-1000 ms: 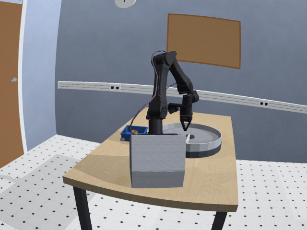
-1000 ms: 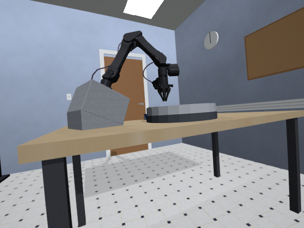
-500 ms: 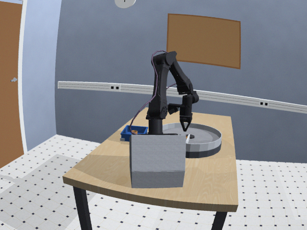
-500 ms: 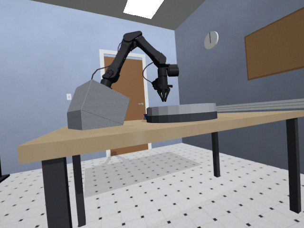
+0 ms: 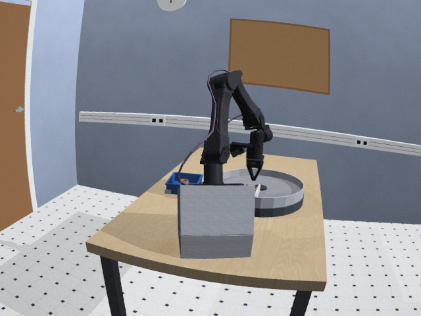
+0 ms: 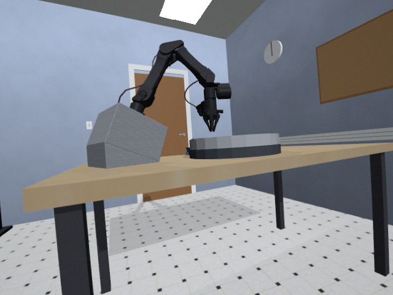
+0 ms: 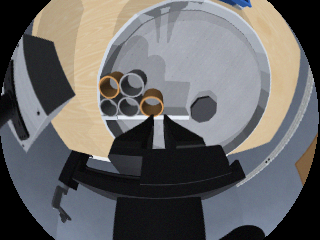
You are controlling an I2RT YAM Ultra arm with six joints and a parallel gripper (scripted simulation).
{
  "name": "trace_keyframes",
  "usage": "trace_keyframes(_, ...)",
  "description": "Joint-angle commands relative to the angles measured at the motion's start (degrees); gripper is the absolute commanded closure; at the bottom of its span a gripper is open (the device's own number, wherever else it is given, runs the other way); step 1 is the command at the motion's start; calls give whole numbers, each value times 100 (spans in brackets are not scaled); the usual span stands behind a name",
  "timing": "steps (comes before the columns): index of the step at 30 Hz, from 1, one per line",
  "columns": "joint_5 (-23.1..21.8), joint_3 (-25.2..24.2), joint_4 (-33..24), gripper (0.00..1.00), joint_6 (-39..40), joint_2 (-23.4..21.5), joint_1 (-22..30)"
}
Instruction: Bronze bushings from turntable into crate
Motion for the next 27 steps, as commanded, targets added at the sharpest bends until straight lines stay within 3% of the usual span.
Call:
trace_keyframes(1, -80, -4, -18, 85, 14, -153, -86)
trace_keyframes(27, -73, 210, -98, 85, 48, 92, 5)
